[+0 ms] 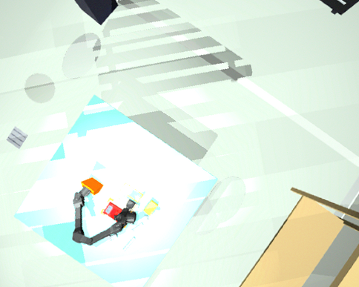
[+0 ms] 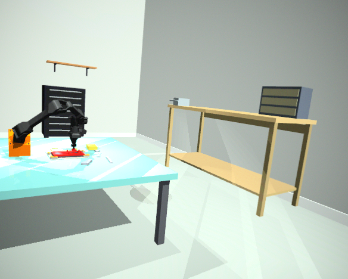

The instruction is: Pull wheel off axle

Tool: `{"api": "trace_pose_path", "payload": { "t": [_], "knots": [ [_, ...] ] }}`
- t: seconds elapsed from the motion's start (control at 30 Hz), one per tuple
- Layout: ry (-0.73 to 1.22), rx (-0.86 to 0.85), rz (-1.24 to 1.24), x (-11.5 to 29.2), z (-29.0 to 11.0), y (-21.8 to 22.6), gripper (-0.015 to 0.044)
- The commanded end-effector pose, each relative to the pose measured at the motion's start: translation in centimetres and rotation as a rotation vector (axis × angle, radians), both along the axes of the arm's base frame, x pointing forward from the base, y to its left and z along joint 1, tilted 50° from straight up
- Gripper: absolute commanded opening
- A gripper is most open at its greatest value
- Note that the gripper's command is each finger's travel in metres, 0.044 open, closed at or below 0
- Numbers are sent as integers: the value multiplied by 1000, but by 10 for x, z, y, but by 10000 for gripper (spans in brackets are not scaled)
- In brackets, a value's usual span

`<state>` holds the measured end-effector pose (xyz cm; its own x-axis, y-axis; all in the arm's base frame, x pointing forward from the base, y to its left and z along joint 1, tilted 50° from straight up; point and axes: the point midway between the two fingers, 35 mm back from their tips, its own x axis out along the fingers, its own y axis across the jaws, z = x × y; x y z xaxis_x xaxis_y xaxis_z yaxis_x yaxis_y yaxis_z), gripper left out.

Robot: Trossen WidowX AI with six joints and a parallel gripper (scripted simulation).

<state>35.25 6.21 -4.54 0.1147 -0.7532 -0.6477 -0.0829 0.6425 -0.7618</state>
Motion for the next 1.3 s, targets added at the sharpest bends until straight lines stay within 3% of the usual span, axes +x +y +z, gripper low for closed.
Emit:
{"api": "trace_pose_path", "payload": {
  "t": [0.0,1.27],
  "knots": [
    [-5,5,1,0,2,4,0],
    [-6,4,6,-2,11,13,0]
  ]
}}
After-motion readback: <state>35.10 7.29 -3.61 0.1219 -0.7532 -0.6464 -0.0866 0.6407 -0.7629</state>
